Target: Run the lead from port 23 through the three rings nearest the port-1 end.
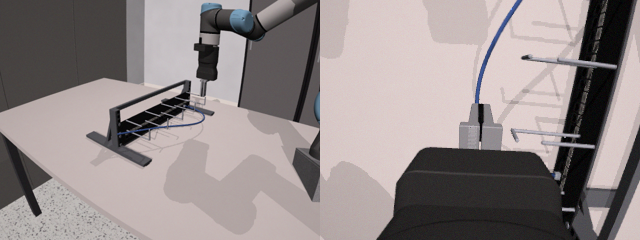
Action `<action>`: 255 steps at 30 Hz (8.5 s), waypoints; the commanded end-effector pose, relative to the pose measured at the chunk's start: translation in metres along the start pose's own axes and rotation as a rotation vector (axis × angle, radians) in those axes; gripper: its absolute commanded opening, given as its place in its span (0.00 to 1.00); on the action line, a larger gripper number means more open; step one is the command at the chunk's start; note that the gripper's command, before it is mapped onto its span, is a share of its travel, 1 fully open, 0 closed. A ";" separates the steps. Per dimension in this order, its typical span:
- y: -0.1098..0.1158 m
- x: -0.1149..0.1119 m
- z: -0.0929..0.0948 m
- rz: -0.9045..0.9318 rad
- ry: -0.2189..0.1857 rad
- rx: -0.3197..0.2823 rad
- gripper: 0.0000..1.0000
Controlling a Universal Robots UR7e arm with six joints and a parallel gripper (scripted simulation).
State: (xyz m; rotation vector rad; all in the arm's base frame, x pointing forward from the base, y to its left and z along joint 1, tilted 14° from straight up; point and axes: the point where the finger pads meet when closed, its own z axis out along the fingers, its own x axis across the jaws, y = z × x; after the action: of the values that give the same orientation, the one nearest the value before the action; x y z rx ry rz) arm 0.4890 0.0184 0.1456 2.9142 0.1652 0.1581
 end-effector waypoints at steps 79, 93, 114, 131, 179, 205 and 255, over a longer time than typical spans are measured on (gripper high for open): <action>0.005 -0.005 0.079 -0.003 0.002 0.000 0.67; 0.005 -0.005 0.096 -0.003 0.002 0.000 0.67; 0.005 -0.005 0.098 -0.003 0.002 0.000 0.67; 0.005 -0.005 0.098 -0.003 0.002 0.000 0.67; 0.005 -0.005 0.114 -0.003 0.002 0.000 0.67; 0.005 -0.005 0.119 -0.003 0.002 0.000 0.67; 0.005 -0.005 0.119 -0.003 0.002 0.000 0.00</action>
State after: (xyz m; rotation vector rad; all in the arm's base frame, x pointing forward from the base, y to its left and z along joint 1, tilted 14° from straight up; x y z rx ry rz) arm 0.4987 -0.0119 0.0303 2.9139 0.1697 0.1587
